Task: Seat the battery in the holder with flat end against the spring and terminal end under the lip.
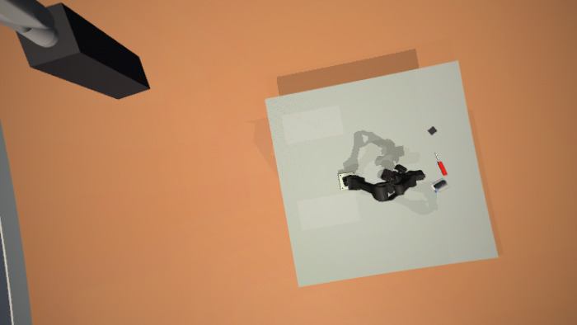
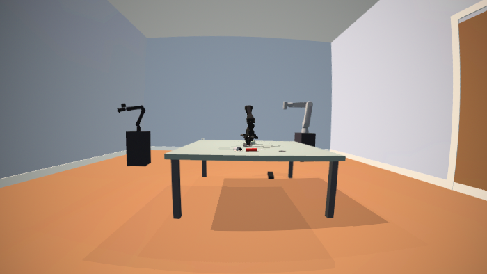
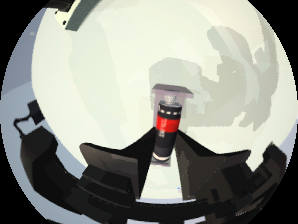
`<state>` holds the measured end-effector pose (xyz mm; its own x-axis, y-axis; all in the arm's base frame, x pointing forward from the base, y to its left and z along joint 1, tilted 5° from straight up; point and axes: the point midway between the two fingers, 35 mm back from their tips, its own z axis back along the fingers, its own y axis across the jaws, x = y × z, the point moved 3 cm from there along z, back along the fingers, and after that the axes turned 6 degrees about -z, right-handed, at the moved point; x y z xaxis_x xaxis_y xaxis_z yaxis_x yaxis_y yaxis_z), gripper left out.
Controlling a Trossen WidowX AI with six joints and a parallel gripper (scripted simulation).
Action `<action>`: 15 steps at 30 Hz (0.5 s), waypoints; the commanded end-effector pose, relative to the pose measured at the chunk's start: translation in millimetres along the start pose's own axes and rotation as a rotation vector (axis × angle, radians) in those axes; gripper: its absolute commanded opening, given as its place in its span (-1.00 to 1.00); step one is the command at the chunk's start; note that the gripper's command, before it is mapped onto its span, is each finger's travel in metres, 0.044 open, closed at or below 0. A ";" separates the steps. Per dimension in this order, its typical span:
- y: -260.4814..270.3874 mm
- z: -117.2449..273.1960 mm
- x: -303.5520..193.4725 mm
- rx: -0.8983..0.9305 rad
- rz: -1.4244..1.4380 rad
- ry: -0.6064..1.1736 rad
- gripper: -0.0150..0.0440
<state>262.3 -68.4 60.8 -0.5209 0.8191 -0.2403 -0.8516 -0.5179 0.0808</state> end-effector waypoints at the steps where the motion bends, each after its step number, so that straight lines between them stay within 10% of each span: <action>1: 0.5 -3.0 2.6 0.011 0.012 -0.050 -0.22; 15: 0.2 -4.4 -3.8 0.016 0.007 -0.153 -0.22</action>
<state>265.5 -73.8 59.3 -0.5240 0.8427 -0.1235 -0.8516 -0.5161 0.0919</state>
